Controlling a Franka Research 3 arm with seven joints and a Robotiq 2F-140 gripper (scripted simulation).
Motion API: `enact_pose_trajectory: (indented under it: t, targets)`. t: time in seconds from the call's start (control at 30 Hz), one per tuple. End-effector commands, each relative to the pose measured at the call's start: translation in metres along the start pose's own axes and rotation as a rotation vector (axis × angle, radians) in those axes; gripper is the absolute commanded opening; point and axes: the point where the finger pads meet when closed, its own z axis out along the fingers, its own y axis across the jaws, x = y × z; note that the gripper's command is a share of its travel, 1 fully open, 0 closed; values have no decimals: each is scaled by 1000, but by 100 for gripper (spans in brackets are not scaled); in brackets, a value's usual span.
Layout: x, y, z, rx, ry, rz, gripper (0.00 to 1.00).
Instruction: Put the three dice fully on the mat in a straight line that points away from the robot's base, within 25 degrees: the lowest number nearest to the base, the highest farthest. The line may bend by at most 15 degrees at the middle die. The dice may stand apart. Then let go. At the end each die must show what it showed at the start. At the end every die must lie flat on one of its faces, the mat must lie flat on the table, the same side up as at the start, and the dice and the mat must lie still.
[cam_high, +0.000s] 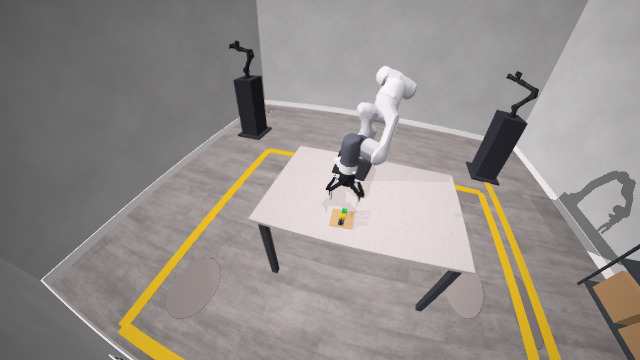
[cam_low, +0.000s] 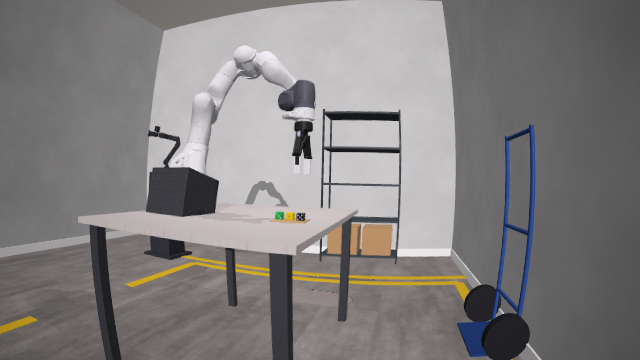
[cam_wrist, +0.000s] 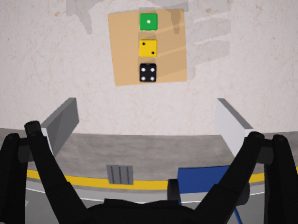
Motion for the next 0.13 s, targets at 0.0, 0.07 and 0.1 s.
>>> enact_pose_trajectory:
  t: [0.0,0.07,0.1]
  targets:
    - [1,0,0,0,3,2,100]
    - [1,0,0,0,3,2,100]
    - [1,0,0,0,3,2,100]
